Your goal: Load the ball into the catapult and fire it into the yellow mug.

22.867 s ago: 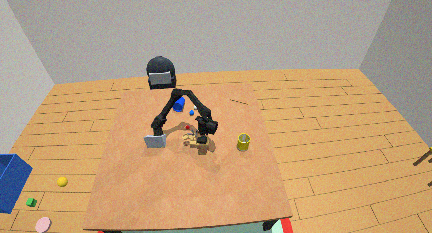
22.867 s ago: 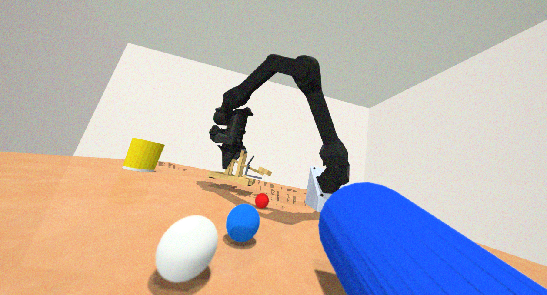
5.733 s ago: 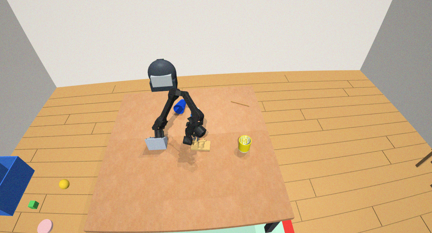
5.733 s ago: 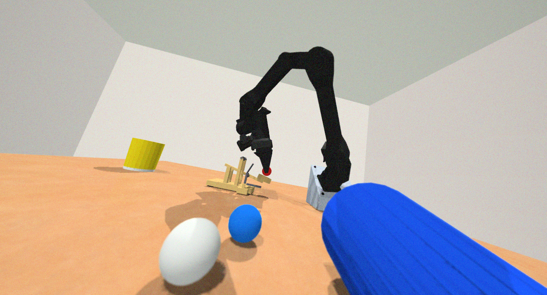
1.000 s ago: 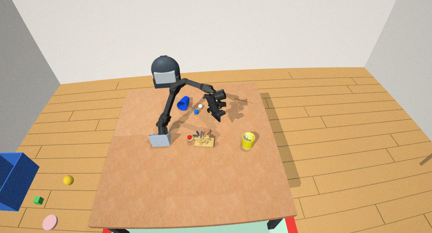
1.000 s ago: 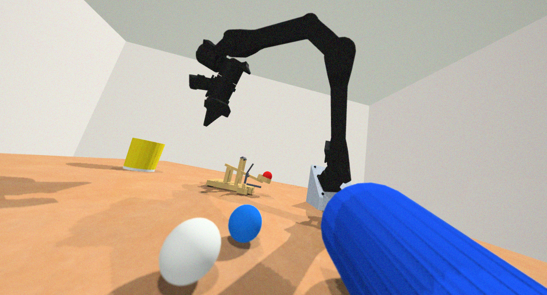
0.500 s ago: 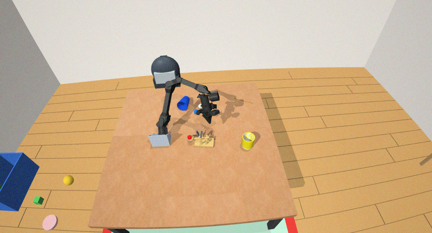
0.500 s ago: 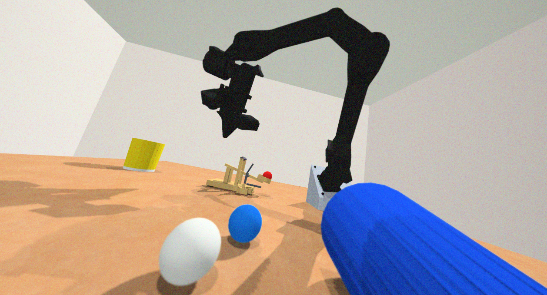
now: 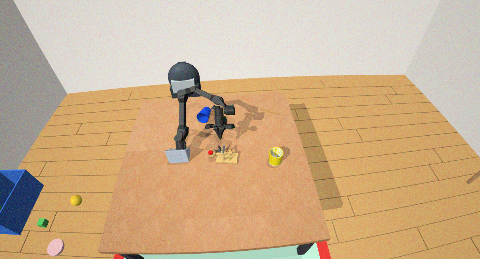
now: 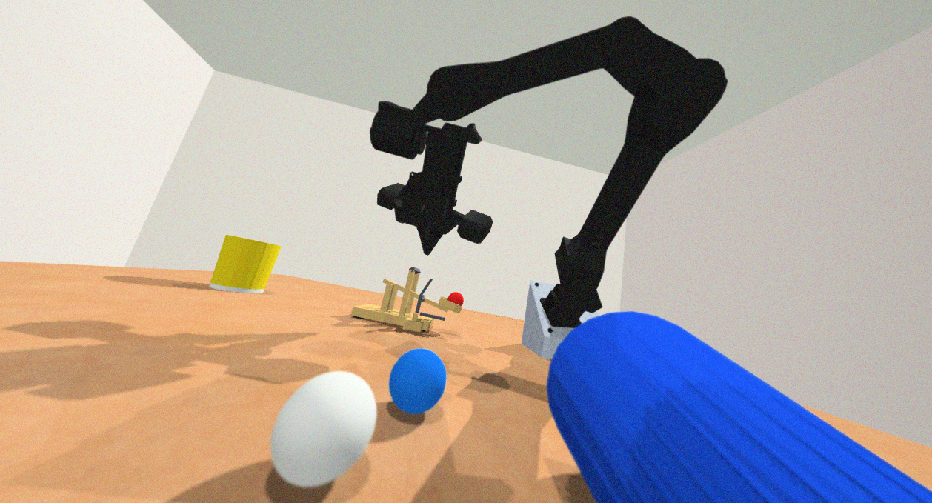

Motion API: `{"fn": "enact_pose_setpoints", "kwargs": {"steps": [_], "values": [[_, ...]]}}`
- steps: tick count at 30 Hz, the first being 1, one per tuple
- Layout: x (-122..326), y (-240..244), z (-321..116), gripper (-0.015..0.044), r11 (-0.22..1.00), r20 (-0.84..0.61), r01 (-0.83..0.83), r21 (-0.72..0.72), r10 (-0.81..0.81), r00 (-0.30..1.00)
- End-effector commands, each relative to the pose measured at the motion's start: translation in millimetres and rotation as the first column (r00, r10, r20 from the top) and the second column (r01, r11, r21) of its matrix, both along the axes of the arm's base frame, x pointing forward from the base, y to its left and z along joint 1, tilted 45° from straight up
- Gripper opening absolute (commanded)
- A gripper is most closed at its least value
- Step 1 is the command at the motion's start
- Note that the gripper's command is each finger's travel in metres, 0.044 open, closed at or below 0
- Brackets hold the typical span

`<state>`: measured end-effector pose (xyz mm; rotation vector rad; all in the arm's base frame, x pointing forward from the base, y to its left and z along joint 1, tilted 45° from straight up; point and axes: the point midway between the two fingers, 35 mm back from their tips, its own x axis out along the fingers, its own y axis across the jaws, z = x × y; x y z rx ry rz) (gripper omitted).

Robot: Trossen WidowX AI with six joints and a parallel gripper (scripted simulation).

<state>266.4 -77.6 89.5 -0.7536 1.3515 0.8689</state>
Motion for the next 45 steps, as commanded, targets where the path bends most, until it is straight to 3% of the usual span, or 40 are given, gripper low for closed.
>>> {"fn": "enact_pose_setpoints", "kwargs": {"steps": [1, 7, 45], "values": [[-24, 5, -2, 0.0000, 0.992, -0.038, -0.123, -0.034, 0.121, 0.992], [-51, 10, -8, 0.0000, 0.963, -0.091, -0.264, -0.055, 0.258, 0.962], [-39, 46, -45, 0.0000, 0.963, -0.088, -0.264, -0.054, 0.259, 0.962]]}}
